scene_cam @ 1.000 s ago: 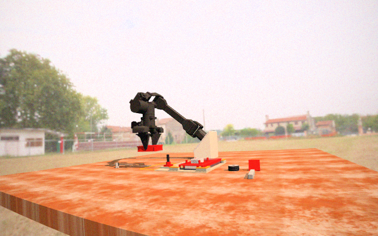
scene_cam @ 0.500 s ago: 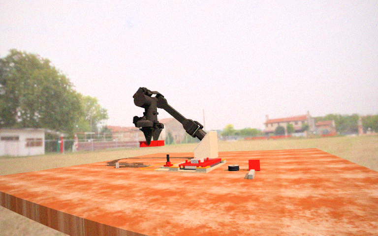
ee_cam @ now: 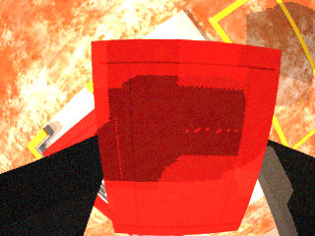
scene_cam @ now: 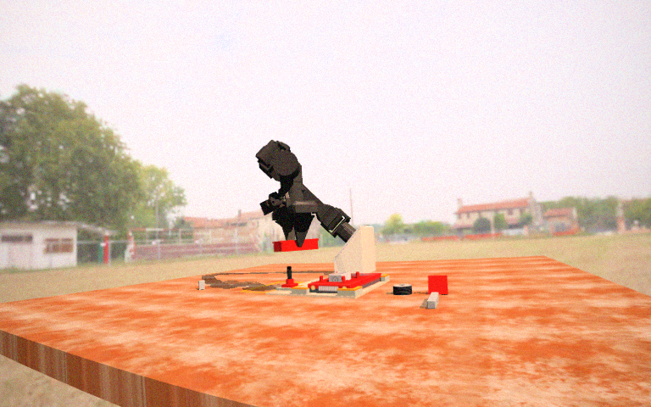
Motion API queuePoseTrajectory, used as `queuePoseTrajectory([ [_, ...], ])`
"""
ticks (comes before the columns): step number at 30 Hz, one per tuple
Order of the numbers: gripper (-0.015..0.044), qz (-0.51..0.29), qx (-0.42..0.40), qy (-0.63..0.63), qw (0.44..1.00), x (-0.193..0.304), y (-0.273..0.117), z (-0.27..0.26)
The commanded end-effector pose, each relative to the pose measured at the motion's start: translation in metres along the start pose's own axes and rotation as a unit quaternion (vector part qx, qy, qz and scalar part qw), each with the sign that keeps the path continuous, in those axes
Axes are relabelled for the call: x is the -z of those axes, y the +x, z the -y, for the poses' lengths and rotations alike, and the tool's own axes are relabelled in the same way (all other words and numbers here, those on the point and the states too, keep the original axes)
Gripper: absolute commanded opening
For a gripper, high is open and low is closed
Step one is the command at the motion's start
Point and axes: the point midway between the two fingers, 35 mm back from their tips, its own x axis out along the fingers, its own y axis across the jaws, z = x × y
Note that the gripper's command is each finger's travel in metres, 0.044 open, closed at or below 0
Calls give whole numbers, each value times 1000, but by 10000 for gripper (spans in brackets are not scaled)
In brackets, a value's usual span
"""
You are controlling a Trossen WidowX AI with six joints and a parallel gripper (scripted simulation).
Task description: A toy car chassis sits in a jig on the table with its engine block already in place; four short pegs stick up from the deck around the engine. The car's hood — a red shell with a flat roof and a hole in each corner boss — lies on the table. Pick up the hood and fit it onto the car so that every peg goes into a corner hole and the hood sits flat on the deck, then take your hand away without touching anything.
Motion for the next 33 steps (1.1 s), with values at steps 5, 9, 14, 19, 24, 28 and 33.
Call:
queuePoseTrajectory([
  [5,0,-1,0,-141,990,36,1,-32],
  [9,0,0,2,-217,976,56,2,-47],
  [14,0,1,6,-305,952,82,3,-63],
  [19,0,1,7,-317,948,85,4,-65],
  [24,0,2,7,-316,949,85,14,-65],
  [28,0,3,7,-316,949,86,35,-66],
  [33,0,3,7,-315,949,85,53,-67],
])
